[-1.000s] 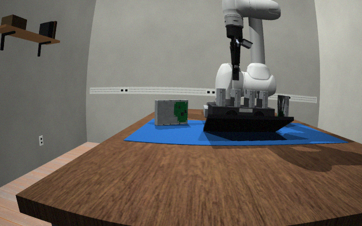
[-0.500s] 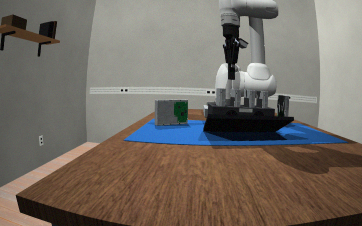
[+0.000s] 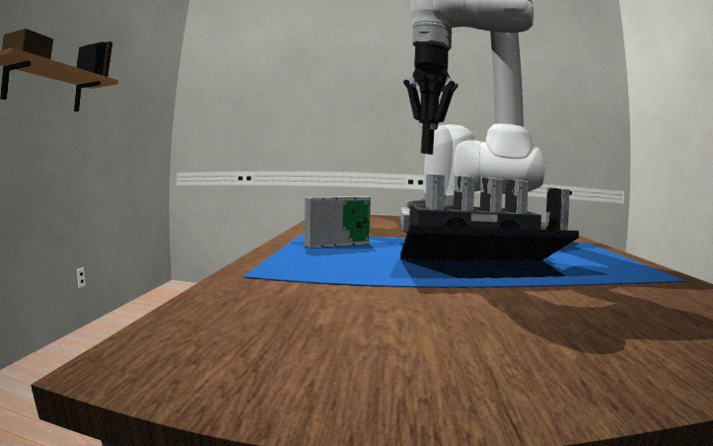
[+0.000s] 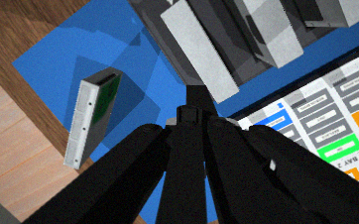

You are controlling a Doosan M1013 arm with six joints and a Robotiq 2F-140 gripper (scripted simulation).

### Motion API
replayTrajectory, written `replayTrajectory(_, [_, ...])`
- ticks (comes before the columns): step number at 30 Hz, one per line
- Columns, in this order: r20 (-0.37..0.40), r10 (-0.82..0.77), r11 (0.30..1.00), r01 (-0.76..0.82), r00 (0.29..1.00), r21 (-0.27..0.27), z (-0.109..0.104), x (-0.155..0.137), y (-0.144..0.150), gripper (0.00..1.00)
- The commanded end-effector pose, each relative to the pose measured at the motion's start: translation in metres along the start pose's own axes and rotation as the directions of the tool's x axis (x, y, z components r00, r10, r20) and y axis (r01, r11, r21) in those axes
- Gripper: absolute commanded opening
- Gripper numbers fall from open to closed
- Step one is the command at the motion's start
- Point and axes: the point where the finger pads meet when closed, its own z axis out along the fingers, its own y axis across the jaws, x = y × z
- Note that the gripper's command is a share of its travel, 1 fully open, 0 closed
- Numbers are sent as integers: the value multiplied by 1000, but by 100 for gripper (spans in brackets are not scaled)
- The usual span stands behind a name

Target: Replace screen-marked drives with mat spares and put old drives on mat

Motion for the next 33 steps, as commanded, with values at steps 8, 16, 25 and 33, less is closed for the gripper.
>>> replayTrajectory(8, [9, -555, 832, 555, 832, -5, 3, -49, -57, 10])
replayTrajectory(16, [3, -790, 613, 790, 613, 23, 7, -75, -99, 10])
replayTrajectory(25, [-22, -977, 211, 977, 212, 41, 11, -96, -141, 10])
replayTrajectory(33, [-43, -993, -115, 993, -113, 38, 13, -106, -165, 10])
